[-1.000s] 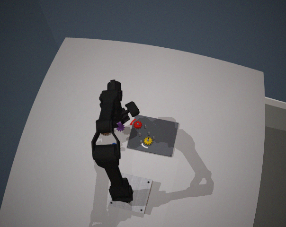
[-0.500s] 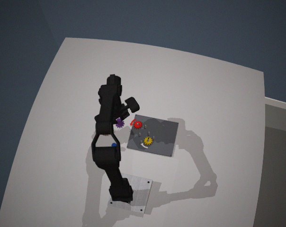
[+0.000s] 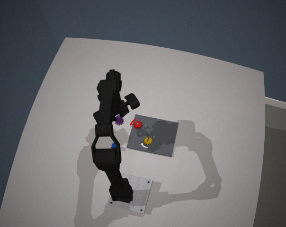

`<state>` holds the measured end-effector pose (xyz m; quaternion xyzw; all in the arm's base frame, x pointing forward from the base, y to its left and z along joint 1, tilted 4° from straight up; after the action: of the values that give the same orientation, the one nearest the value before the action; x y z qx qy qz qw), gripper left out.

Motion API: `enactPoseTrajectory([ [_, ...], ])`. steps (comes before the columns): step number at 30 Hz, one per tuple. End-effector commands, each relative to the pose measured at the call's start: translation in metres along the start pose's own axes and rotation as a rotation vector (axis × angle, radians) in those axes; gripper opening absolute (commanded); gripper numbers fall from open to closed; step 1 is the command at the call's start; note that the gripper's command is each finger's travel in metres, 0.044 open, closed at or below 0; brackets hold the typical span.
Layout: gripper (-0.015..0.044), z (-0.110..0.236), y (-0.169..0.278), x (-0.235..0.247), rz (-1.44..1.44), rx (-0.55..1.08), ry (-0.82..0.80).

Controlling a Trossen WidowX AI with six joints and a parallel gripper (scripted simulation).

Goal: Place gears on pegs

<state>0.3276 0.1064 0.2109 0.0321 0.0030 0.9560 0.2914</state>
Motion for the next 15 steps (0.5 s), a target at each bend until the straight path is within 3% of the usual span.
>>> enactPoseTrajectory([
  [1,0.0000,0.015,0.002,0.001,0.005,-0.016,0.012],
  [15,0.0000,0.047,0.010,0.005,0.007,-0.014,0.012],
])
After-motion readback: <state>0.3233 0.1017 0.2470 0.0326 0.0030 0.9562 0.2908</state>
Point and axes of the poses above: the point midway between the two fingers, 35 mm back from their tips, its own z axis back along the fingers, its own x axis across the jaws, y = z × x, the point moved 10 cm from there along z, back along the fingers, and after that the axes turned 10 degrees about z, right-handed, at the moved point
